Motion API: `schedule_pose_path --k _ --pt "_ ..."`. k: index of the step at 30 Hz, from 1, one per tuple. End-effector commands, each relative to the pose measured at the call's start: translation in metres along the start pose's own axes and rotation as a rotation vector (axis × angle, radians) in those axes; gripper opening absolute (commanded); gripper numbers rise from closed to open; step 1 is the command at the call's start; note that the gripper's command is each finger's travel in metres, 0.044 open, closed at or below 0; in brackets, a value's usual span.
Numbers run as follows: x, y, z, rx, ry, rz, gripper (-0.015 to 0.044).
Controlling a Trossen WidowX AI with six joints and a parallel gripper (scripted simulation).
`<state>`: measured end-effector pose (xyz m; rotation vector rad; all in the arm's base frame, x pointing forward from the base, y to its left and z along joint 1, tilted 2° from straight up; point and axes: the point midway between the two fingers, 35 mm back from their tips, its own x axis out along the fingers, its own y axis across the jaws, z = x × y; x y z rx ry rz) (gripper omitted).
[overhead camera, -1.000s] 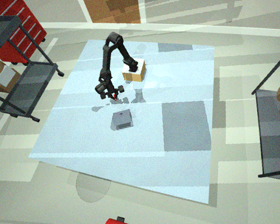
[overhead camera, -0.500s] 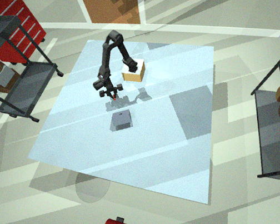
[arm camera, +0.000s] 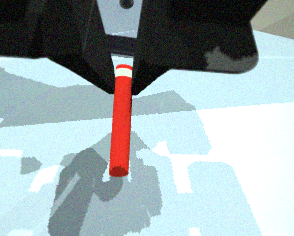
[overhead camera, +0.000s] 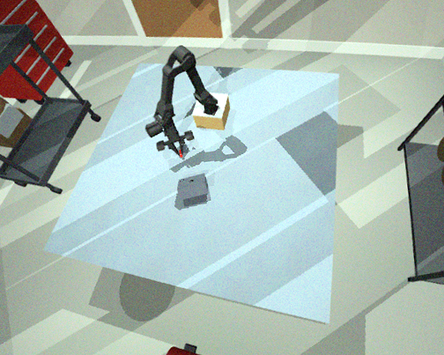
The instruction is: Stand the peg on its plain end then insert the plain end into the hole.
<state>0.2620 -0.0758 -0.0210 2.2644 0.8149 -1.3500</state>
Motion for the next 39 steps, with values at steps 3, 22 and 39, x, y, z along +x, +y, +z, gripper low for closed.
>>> schedule_pose_path --k 3,22,39 --pt "-0.003 -0.003 0.004 -0.004 0.055 -0.006 0.0049" --pt "-0.012 -0.003 0.014 -0.003 0.217 -0.007 0.0049" --pt "-0.018 -0.003 0.024 -0.003 0.363 -0.007 0.0049"
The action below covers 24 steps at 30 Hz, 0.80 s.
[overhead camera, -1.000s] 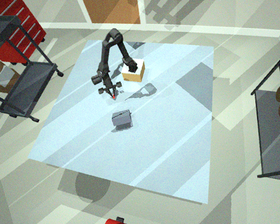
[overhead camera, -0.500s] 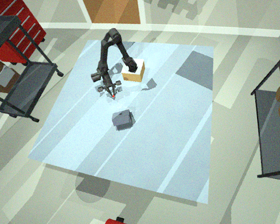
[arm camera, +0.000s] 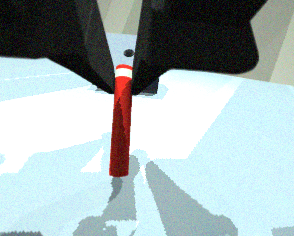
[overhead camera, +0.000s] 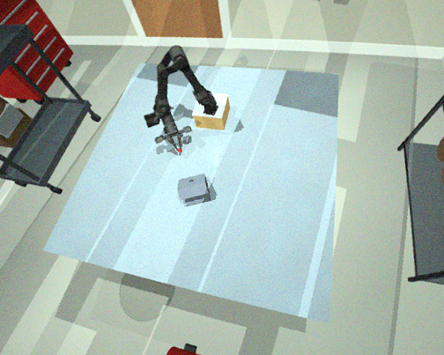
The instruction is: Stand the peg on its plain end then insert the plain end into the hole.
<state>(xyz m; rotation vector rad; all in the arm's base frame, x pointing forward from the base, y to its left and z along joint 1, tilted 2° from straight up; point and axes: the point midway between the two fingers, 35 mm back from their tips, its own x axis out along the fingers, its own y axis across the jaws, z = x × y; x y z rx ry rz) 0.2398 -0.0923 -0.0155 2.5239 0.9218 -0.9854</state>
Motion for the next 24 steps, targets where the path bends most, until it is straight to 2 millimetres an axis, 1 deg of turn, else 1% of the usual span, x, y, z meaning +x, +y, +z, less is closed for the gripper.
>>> schedule_pose_path --k 1,24 --pt "-0.002 -0.002 0.002 -0.001 0.040 -0.004 0.0049" --pt "-0.013 -0.002 0.014 0.000 0.238 -0.005 0.0049"
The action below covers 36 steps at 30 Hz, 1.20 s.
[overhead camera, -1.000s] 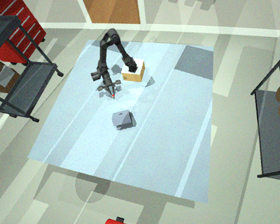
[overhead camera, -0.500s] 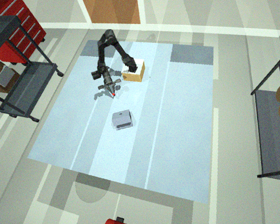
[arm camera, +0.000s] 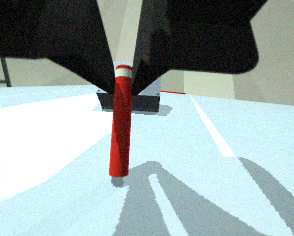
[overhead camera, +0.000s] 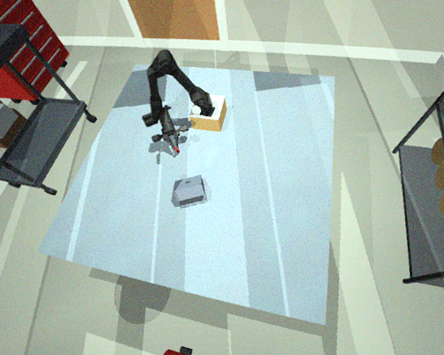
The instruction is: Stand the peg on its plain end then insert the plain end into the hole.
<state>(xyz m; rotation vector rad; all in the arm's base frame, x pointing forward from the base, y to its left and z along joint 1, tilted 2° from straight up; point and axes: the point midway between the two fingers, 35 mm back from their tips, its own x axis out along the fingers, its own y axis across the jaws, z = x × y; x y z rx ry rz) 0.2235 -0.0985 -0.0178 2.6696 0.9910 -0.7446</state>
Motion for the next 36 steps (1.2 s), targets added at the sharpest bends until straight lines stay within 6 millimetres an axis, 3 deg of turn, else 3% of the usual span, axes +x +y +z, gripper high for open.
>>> schedule_pose_path --k 1,26,36 --pt "-0.003 0.004 0.001 -0.012 0.040 0.006 0.0049" --pt "-0.015 0.003 0.013 -0.013 0.255 0.004 0.0049" --pt "-0.014 0.003 0.013 -0.015 0.224 0.006 0.0049"
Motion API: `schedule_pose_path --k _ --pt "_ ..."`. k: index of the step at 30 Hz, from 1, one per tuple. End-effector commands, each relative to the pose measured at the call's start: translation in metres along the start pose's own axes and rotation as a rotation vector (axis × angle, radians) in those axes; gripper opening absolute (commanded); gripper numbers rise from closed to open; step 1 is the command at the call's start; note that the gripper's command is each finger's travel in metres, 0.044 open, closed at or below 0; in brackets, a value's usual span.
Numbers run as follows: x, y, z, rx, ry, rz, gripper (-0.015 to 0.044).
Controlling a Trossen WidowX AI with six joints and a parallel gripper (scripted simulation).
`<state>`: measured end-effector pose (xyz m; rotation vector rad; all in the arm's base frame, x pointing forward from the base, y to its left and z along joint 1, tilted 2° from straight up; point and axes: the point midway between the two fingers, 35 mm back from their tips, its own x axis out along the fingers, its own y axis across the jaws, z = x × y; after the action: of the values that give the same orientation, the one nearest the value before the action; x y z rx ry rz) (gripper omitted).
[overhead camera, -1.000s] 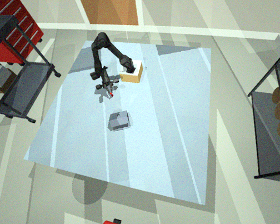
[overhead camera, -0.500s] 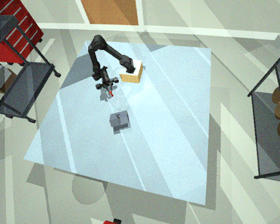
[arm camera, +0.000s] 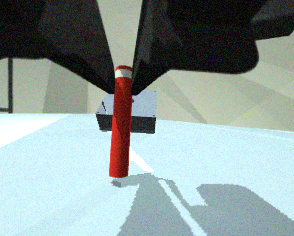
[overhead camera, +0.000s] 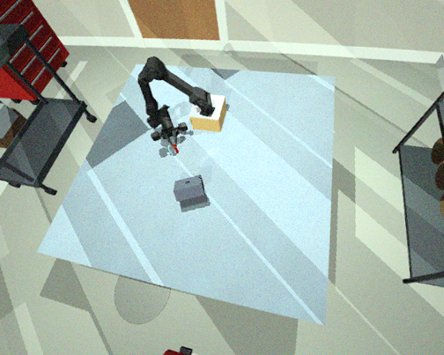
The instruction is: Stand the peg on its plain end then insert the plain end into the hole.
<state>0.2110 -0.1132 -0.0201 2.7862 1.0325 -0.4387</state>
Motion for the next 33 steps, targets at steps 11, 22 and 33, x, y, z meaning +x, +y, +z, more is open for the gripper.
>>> schedule_pose_path --k 11,22,33 --pt "0.0018 -0.0003 0.0050 0.000 0.000 0.000 0.0049" --pt "-0.0001 -0.0012 0.0060 0.011 0.004 0.002 0.0049" --pt "-0.0017 -0.0024 0.0070 0.025 0.012 0.008 0.0049"
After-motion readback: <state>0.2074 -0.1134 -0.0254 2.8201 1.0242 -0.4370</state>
